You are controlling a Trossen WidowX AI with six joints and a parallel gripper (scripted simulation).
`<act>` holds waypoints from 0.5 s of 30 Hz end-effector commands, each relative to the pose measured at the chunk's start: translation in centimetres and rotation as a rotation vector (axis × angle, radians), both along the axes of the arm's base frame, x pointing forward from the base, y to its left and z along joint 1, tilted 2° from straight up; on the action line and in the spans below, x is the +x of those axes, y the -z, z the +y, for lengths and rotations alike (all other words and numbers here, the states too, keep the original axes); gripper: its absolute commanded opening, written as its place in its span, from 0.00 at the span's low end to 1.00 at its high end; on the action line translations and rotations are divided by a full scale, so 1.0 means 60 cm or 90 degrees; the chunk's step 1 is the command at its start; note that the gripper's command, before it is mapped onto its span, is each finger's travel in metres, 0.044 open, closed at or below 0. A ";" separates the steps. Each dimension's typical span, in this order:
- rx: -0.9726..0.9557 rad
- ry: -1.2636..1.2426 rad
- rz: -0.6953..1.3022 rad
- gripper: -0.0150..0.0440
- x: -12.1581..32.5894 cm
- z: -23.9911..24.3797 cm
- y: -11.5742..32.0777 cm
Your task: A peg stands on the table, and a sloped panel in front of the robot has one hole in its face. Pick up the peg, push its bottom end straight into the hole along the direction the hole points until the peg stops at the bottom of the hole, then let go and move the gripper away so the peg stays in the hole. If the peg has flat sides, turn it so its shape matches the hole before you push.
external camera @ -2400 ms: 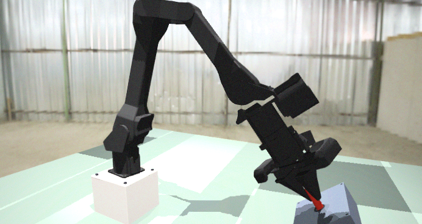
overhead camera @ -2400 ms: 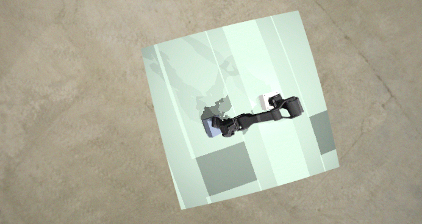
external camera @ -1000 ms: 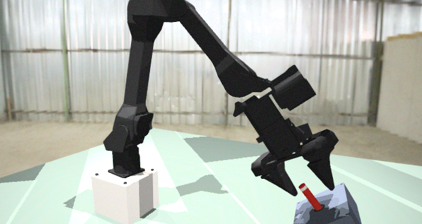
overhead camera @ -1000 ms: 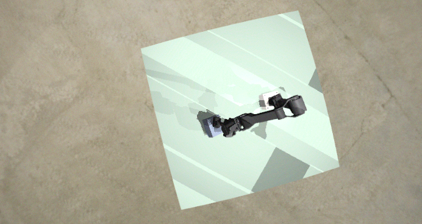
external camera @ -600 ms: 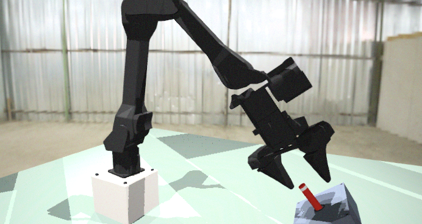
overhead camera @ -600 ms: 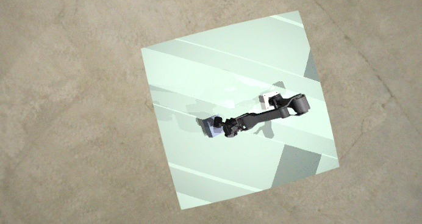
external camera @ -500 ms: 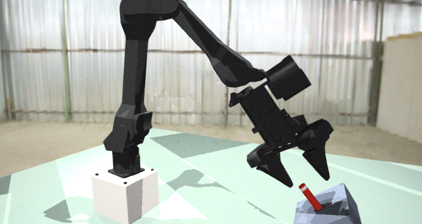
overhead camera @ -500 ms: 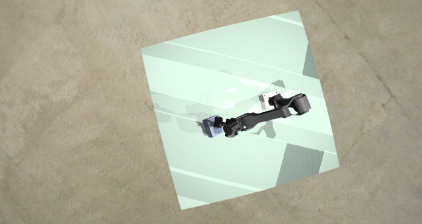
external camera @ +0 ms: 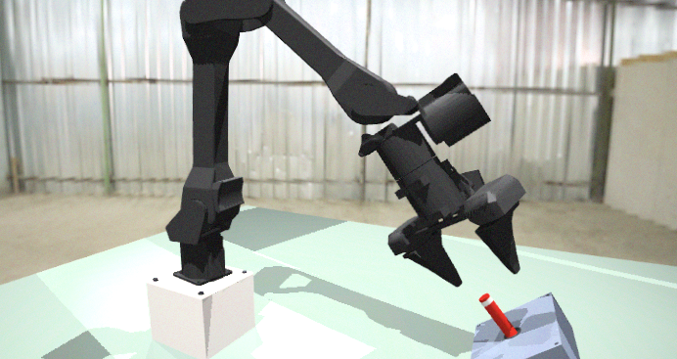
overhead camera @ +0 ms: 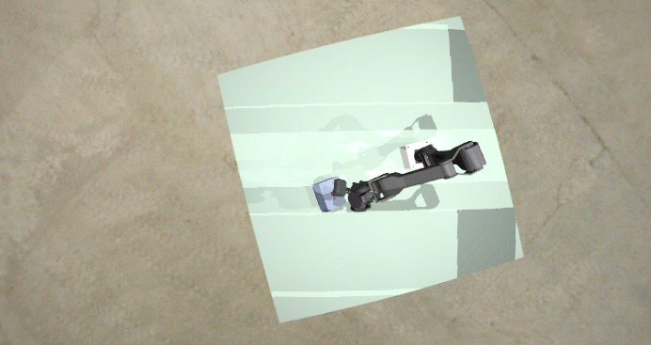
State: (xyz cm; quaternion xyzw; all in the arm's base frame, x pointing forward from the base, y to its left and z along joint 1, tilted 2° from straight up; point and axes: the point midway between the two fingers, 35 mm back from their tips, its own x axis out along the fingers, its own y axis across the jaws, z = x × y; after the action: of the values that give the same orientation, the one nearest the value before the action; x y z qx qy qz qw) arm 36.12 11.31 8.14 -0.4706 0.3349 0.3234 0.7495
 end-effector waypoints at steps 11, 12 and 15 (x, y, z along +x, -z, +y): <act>-0.001 0.003 -0.002 1.00 -0.019 -0.005 -0.030; -0.001 0.003 -0.001 1.00 -0.020 -0.006 -0.032; -0.001 0.003 -0.001 1.00 -0.024 -0.007 -0.037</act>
State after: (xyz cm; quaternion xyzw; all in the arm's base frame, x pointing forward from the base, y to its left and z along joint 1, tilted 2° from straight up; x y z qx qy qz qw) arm 34.94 11.04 9.79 -0.4716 0.3360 0.3243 0.7480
